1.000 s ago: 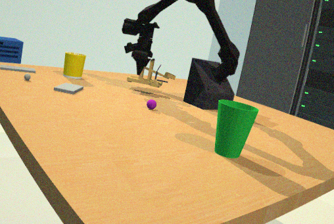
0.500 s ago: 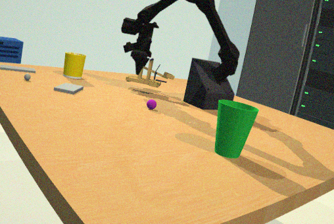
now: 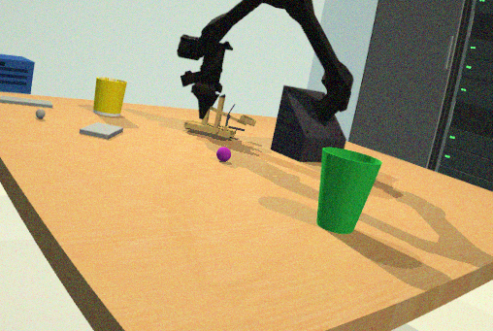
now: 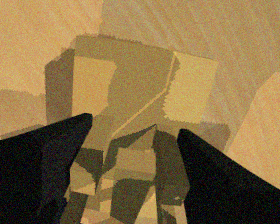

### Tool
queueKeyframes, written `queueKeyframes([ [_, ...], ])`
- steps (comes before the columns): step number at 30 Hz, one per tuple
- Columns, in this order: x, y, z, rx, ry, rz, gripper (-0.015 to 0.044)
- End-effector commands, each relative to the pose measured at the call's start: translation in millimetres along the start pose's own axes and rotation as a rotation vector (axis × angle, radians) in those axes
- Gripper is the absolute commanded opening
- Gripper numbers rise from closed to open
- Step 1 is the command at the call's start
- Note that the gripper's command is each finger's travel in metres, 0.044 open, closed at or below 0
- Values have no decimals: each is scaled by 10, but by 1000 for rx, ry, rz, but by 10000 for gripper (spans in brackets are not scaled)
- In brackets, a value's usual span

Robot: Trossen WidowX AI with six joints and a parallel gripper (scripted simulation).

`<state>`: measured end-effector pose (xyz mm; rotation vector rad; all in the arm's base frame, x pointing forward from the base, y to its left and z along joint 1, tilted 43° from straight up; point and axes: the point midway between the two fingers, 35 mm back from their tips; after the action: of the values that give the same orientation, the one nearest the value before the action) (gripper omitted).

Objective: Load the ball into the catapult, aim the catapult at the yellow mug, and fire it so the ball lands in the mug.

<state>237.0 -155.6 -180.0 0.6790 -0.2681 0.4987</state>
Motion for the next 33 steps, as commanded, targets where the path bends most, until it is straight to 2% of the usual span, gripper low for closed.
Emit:
queueKeyframes([
  [1, 4, 0, -73, 0, -8, -4, 0],
  [11, -1, 5, -82, 1, -1, 0, 0],
  [25, -1, 5, -82, 1, -1, 0, 368],
  [27, 2, -11, 20, 0, 0, -1, 420],
  [28, 4, -26, 150, -1, 1, -1, 440],
  [31, -6, -30, 677, -2, 2, -3, 440],
  [33, -17, -6, 896, -2, 3, -4, 440],
])
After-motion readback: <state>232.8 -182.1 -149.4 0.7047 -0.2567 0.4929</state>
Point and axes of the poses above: the point midway between the two fingers, 35 mm back from their tips, its own z axis back along the fingers, its own x axis across the jaws, y = z × x, and after that the axes turned 14 degrees about -z, right-handed
